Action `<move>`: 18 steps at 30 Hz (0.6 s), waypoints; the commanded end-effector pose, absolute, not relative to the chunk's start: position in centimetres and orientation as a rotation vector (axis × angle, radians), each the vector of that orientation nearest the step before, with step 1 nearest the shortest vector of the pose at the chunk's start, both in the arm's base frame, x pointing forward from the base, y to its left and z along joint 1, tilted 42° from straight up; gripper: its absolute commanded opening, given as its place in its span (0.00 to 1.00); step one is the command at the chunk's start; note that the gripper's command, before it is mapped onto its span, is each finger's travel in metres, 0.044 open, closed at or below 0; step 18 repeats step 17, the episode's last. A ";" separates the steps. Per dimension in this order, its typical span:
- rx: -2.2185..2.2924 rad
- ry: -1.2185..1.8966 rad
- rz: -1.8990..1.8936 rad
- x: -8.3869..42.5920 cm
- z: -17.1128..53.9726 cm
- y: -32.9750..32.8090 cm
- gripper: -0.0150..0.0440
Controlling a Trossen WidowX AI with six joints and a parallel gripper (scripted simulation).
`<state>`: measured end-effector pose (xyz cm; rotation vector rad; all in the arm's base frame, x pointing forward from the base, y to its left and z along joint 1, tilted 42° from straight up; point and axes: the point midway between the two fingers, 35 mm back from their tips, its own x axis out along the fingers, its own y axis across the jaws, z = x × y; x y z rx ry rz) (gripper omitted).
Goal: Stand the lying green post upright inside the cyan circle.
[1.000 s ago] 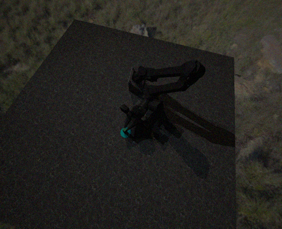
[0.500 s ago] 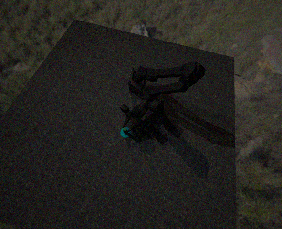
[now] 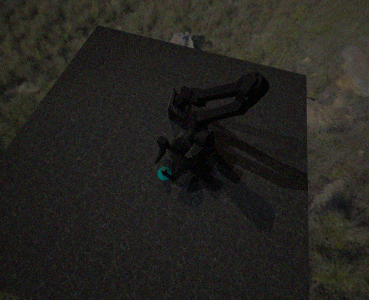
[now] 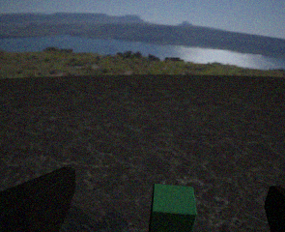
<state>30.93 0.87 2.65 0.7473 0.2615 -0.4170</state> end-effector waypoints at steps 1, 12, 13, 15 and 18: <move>0.747 0.259 -0.415 31.4 3.9 -0.1 0.93; 0.747 0.256 -0.416 31.3 7.0 -3.0 0.93; 0.746 0.256 -0.416 31.3 7.3 -3.2 0.93; 0.745 0.254 -0.416 31.1 7.9 -3.8 0.93; 0.744 0.252 -0.416 30.9 8.4 -4.2 0.93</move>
